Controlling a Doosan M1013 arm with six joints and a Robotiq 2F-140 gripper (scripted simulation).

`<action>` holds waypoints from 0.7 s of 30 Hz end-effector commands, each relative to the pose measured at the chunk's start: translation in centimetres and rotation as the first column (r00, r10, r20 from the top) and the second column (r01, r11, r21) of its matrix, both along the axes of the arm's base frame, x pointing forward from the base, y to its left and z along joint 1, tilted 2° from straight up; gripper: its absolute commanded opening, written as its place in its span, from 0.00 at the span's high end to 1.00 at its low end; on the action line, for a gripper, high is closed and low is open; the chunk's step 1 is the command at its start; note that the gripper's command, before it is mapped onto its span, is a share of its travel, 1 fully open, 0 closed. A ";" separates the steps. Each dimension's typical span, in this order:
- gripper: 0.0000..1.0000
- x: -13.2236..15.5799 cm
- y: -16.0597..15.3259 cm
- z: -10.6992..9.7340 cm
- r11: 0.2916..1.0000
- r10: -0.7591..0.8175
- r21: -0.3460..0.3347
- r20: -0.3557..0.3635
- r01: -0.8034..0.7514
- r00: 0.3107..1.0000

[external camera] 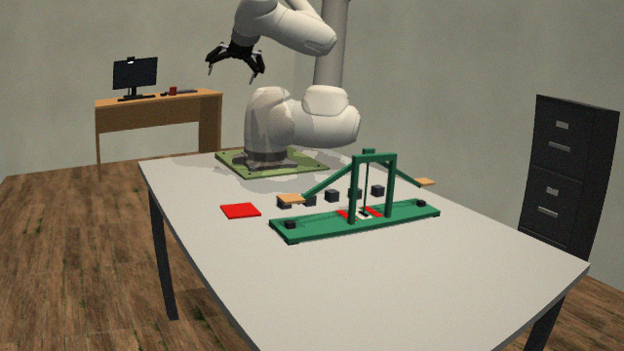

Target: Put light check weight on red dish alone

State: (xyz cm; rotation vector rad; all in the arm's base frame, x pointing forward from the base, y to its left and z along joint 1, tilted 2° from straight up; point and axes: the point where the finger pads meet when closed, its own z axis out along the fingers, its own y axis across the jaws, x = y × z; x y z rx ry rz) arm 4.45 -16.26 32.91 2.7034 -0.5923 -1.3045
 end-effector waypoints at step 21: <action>0.00 0.5 -0.1 -0.3 1.000 0.024 0.010 0.012 -0.024 1.000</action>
